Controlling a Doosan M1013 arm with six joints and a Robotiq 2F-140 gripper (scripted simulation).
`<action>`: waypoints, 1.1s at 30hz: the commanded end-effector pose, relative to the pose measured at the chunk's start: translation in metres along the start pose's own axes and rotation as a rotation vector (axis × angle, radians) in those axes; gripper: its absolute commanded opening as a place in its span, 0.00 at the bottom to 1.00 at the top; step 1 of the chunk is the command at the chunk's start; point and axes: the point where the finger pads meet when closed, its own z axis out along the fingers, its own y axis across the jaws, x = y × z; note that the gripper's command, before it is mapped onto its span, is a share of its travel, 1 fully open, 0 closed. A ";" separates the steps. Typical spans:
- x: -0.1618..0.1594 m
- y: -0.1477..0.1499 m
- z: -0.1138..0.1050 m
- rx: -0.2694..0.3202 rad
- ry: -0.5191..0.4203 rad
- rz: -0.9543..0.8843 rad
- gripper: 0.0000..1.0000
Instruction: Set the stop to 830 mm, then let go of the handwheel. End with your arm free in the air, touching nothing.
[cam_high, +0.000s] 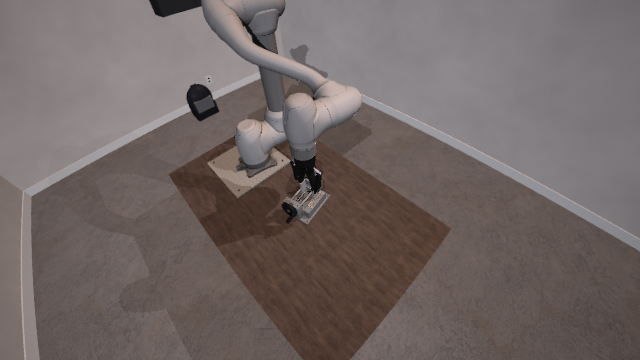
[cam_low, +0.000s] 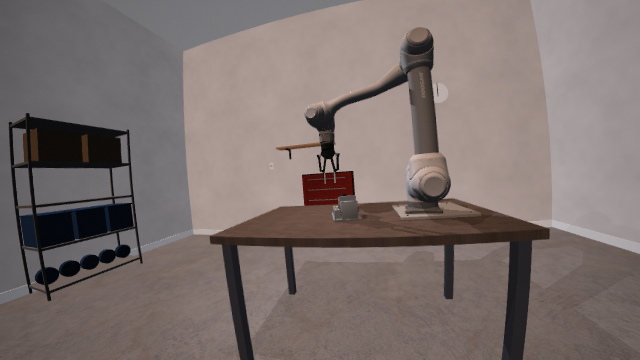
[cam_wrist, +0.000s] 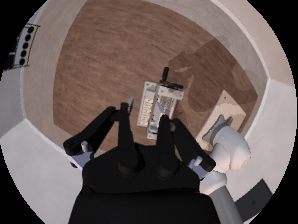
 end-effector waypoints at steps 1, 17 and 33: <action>-0.004 -0.002 0.001 -0.001 0.000 -0.007 0.33; -0.004 -0.002 0.036 -0.001 0.000 -0.007 0.33; -0.004 -0.002 0.036 -0.001 0.000 -0.007 0.33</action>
